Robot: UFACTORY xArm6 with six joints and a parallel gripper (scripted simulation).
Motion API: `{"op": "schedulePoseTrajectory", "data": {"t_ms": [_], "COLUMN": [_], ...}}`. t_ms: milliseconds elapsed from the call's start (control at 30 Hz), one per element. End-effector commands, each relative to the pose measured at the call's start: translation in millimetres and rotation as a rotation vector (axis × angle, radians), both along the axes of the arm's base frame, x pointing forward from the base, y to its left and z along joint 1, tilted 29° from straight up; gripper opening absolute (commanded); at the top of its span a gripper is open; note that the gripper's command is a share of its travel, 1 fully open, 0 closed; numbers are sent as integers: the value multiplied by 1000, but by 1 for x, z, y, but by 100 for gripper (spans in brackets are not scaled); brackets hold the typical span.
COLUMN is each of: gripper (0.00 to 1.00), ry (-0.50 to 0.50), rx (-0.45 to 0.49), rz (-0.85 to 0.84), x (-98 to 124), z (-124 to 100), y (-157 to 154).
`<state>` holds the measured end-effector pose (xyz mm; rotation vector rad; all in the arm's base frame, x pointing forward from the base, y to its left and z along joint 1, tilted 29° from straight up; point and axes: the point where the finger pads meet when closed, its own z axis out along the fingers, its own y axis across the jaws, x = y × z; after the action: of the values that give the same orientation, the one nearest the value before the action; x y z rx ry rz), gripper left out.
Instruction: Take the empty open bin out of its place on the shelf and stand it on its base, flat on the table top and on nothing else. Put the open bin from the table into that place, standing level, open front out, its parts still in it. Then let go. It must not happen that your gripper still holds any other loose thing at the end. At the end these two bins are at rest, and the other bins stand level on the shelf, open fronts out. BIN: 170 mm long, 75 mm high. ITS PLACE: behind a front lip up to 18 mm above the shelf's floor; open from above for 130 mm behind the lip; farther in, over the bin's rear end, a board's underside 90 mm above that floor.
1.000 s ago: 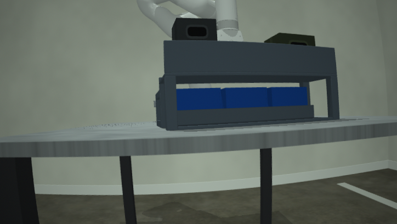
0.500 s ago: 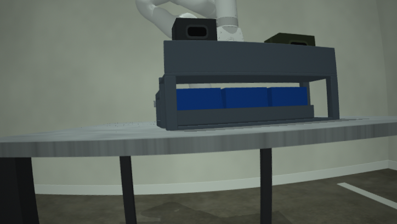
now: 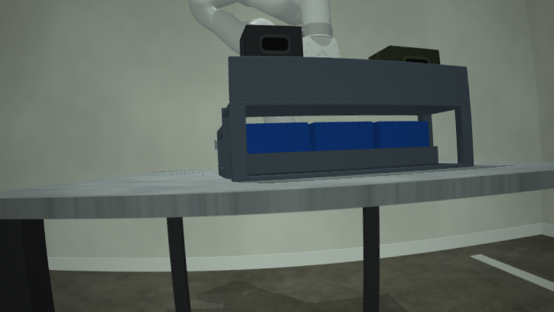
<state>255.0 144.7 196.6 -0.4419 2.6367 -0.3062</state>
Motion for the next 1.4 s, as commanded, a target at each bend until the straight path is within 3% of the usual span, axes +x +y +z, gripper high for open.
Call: {"op": "schedulePoseTrajectory", "data": {"t_ms": [0, 600, 700, 733, 800, 833, 867, 900, 967, 1000, 1067, 1100, 1167, 1267, 1367], "gripper": [0, 0, 0, 0, 0, 0, 0, 0, 0, 0, 0, 0, 0, 0, 0], "ry": [-2, -5, -21, -25, -25, -40, -45, -55, -64, -76, -86, -98, -109, -139, -145], "rx": [2, 28, 144, 156, 156, 215, 235, 253, 296, 317, 362, 384, 429, 496, 518], "rz": [0, -48, -267, -289, -289, -402, -440, -474, -556, -598, -684, -726, -811, -937, -979], "x": [0, 6, 34, 49, 49, 66, 66, 85, 85, 104, 104, 122, 122, 151, 151], "z": [1, 4, 18, 25, 25, 33, 33, 41, 41, 49, 49, 57, 57, 70, 70], "y": [1, -1, -9, -15, -15, -24, -24, -35, -35, -48, -48, -63, -63, -93, -93]}}
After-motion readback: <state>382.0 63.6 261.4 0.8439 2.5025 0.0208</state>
